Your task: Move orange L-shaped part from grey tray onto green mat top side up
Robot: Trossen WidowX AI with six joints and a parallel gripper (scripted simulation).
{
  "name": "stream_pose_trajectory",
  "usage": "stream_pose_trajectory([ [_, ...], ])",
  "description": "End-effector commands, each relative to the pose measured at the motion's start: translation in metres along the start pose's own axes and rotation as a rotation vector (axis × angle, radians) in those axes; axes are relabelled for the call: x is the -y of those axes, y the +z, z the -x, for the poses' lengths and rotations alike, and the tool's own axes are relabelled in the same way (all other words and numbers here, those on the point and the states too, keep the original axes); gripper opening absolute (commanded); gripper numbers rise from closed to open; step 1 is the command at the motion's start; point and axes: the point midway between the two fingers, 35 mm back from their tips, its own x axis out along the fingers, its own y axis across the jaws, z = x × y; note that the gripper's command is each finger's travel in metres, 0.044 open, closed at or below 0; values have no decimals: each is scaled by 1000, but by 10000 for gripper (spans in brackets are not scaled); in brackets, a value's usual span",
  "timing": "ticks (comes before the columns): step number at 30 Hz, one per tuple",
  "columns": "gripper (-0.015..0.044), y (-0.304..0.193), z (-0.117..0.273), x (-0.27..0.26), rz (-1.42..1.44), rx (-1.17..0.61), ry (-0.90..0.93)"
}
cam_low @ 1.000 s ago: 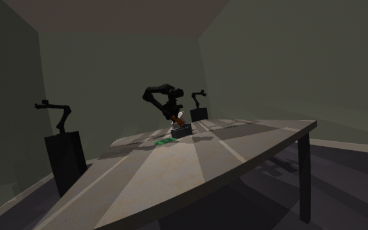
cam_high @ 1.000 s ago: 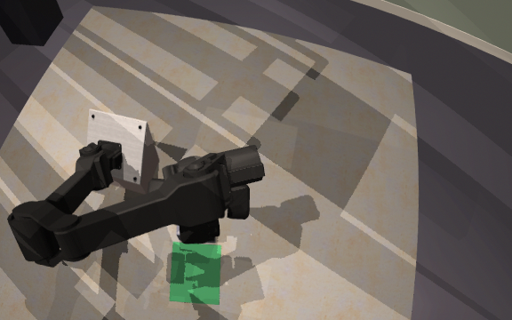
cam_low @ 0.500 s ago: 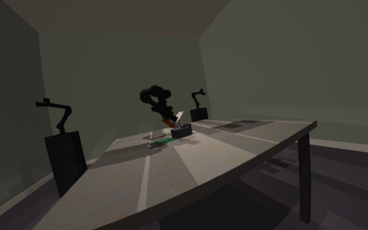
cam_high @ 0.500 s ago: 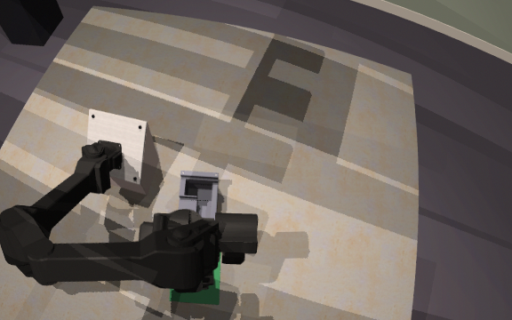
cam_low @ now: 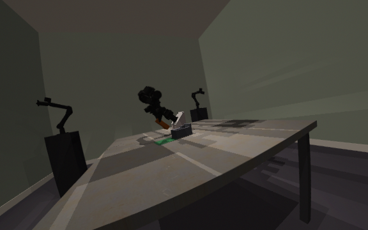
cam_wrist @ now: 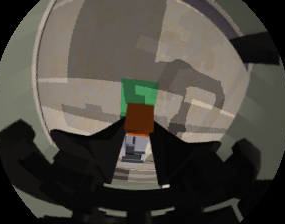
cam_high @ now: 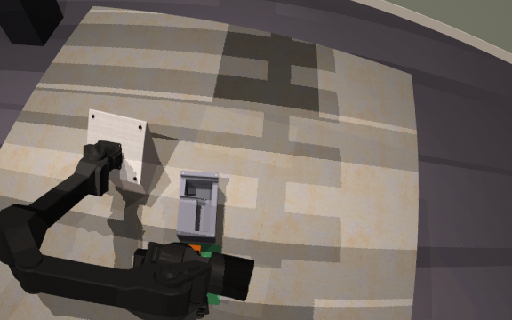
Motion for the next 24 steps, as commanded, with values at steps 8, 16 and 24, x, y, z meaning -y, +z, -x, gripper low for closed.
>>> stream_pose_trajectory([
  [8,0,2,-14,1,-1,3,2],
  [16,0,2,-27,1,-1,3,3],
  [24,0,2,-39,1,-1,4,3],
])
